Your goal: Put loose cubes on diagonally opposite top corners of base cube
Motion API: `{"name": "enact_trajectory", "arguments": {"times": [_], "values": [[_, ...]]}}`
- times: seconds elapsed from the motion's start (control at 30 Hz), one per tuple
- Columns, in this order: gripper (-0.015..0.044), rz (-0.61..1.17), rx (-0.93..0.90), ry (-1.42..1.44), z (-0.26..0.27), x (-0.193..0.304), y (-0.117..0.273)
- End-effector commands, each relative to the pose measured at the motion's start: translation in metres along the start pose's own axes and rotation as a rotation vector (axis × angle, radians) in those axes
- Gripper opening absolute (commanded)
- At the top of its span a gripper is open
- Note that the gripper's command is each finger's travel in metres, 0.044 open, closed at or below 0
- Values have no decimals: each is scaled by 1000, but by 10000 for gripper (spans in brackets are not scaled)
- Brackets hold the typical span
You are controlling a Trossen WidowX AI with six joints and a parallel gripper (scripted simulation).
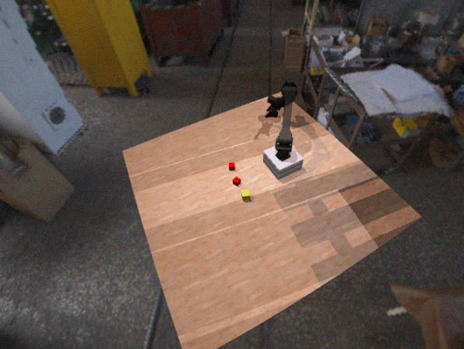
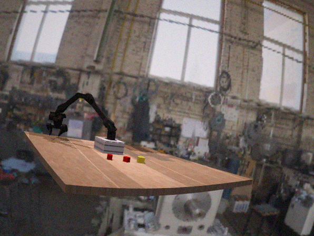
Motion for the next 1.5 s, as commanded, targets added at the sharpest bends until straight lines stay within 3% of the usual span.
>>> {"name": "enact_trajectory", "arguments": {"times": [0.0,0.13,0.17,0.83,1.47], "values": [[374,3,-2,3,1,-1,-1],[269,59,-50,74,22,-26,-22],[265,76,-64,96,29,-33,-28],[265,380,-298,578,204,-126,-118],[265,594,-439,1105,384,-132,-136]]}}
Point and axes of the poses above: the point midway between the two fingers, 35 mm back from their tips, its own y axis back along the fingers, its own z axis across the jaws, x = y × z, the point moved 4 cm from there along y, back along the fingers, and after that the axes turned 11 degrees about -y, right-handed, at the moved point
